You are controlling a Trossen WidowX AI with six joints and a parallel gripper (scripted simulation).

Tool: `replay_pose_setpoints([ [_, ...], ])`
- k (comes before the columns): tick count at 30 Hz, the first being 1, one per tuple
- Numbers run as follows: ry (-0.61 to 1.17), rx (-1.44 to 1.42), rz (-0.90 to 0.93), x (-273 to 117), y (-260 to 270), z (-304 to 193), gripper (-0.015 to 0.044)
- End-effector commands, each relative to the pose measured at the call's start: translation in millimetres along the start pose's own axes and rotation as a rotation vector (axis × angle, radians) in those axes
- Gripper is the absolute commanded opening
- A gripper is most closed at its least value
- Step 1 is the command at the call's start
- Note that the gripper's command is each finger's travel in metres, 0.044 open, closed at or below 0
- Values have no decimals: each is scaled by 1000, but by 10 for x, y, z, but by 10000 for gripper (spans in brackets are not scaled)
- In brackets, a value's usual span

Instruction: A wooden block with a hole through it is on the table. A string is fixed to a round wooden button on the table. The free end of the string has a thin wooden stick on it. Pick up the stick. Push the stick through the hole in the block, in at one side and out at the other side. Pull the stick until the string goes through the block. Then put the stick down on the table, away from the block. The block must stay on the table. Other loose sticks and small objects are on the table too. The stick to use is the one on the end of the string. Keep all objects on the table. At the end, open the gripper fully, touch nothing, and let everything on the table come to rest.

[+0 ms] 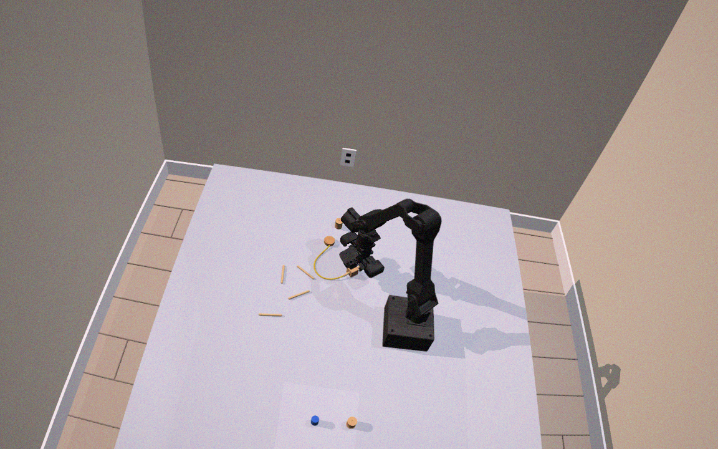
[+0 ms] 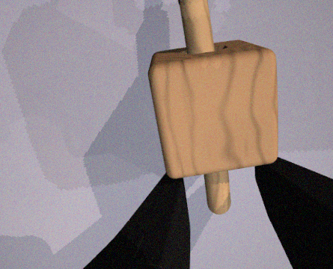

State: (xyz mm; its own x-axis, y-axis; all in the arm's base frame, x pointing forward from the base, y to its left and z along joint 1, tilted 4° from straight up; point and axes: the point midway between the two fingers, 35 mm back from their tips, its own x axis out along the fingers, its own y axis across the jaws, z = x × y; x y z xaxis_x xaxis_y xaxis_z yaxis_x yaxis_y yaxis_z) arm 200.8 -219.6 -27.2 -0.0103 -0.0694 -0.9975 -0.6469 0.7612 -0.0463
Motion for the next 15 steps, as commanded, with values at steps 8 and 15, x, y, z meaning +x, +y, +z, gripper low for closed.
replay_pose_setpoints([
  [8,0,0,0,0,0,0,0],
  [15,-23,0,1,8,2,-8,0],
])
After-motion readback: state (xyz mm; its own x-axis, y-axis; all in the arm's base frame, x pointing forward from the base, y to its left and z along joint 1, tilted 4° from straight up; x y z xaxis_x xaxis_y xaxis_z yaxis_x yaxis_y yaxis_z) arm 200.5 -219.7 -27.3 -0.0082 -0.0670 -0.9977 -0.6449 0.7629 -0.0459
